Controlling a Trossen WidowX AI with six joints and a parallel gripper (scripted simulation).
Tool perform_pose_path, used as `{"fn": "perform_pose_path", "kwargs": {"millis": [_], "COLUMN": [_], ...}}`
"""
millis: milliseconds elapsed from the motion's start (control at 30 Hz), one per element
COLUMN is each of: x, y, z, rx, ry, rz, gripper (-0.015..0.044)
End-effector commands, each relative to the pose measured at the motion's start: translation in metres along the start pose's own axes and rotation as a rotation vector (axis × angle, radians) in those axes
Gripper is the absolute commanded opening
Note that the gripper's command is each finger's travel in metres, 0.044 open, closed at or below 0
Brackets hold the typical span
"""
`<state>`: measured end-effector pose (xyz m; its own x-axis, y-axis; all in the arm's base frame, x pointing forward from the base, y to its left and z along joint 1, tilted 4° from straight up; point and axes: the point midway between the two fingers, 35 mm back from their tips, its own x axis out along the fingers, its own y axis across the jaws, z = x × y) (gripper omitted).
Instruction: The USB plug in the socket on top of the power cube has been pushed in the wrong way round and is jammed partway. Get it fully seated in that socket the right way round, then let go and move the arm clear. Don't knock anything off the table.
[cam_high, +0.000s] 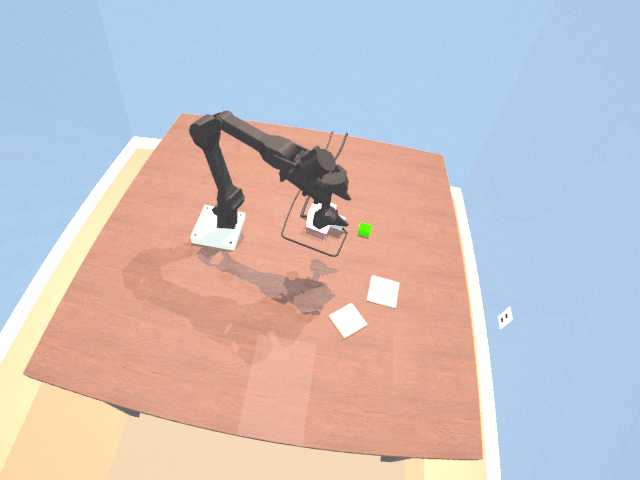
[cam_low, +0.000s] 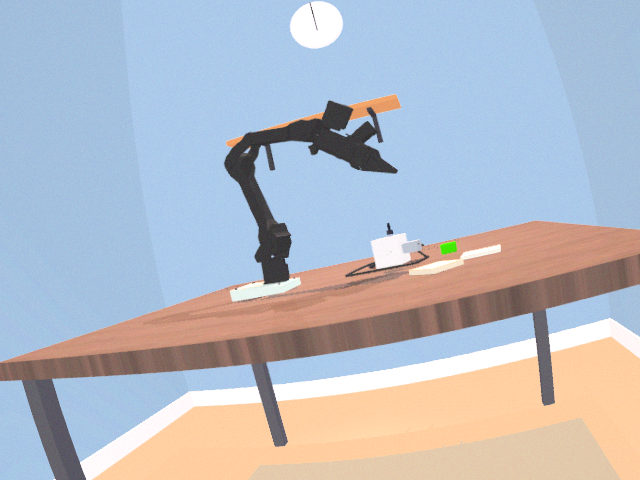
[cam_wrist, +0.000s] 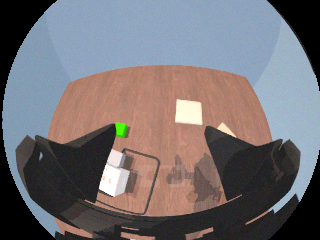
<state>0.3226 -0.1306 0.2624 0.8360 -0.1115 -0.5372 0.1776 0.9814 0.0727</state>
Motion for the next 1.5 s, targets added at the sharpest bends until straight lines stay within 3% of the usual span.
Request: {"fn": "perform_pose_path", "kwargs": {"millis": [0, 433, 1467], "x": [0.031, 0.024, 0.032], "y": [0.062, 0.161, 0.163], "z": [-0.029, -0.096, -0.105], "rx": [-0.406, -1.284, -1.296], "ry": [0.305, 0.783, 0.789], "rz": [0.149, 0.567, 0.574], "gripper": [0.0440, 0.0440, 0.0440]}}
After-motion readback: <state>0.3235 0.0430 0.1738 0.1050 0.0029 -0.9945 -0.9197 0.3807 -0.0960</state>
